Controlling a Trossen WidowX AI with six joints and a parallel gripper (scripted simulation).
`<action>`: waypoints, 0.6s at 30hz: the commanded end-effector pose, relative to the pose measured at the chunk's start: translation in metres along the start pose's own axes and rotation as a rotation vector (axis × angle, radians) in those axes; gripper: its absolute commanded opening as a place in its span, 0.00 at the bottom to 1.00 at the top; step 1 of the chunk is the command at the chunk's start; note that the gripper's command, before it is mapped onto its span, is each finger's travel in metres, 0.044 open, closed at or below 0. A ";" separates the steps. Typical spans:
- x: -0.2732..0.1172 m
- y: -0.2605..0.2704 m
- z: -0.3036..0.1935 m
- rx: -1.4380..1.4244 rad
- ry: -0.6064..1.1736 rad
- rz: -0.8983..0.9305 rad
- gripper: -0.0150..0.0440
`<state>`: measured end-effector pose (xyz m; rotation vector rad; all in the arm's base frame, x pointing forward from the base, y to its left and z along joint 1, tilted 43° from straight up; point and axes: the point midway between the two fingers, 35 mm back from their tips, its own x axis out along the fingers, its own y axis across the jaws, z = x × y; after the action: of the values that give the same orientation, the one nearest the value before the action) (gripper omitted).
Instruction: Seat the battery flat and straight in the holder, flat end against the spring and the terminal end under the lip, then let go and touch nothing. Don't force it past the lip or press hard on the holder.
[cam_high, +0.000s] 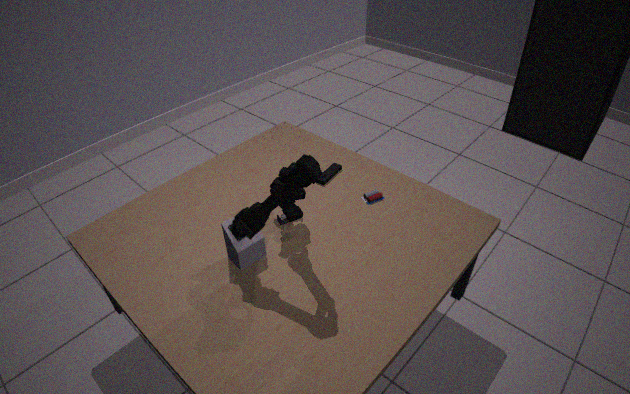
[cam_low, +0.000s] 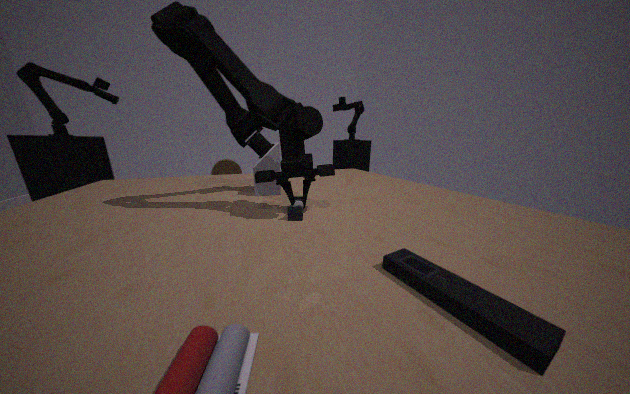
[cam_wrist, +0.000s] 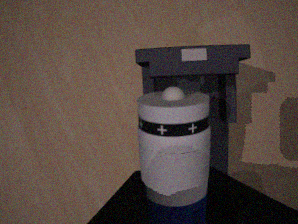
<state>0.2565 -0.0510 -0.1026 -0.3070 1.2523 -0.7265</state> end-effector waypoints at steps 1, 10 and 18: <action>0.002 -0.002 -0.005 -0.003 0.046 0.002 0.38; 0.003 -0.004 -0.004 0.001 0.113 0.003 0.38; 0.004 -0.006 -0.003 0.004 0.173 0.005 0.38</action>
<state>0.2574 -0.0554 -0.1007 -0.2490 1.3741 -0.7581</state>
